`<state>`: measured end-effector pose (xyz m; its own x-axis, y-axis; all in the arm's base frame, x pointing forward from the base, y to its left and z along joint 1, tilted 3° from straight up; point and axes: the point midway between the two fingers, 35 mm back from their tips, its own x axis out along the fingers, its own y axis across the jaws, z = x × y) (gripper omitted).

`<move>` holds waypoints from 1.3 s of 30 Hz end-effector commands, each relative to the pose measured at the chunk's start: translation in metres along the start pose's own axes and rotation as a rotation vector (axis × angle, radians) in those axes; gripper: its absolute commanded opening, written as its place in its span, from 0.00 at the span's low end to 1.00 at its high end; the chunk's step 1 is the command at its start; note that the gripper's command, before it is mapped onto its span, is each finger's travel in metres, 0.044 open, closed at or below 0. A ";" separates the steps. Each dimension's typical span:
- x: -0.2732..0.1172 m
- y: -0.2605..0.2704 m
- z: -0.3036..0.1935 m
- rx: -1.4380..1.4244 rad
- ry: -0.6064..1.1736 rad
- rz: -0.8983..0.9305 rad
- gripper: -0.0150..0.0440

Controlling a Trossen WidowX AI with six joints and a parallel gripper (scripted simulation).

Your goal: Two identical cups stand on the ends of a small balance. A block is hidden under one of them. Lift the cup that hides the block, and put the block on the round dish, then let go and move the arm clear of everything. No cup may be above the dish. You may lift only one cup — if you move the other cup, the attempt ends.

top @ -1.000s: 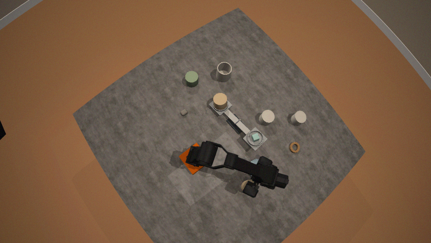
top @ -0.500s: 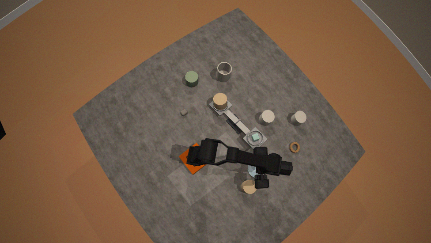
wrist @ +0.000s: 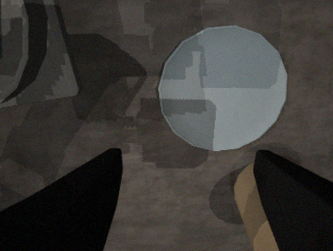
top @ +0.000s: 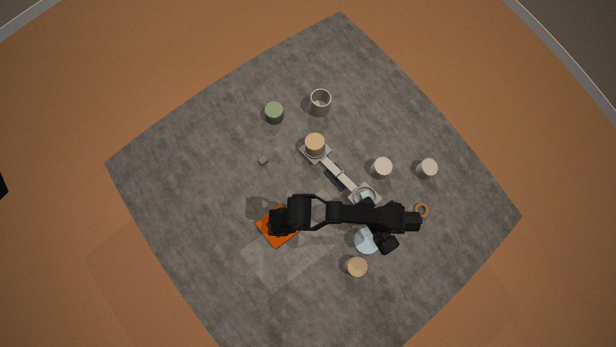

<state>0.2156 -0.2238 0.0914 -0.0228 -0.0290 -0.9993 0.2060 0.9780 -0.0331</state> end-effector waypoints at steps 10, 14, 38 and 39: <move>-0.009 0.031 0.023 -0.444 -0.006 0.009 0.69; -0.011 0.041 0.028 -0.583 -0.007 0.011 0.69; -0.025 0.104 0.053 -1.359 -0.013 0.021 0.69; -0.025 0.104 0.053 -1.364 -0.013 0.021 0.69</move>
<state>0.2859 -0.1360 0.1107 -0.0238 -0.0102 -0.9997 -0.8905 0.4547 0.0166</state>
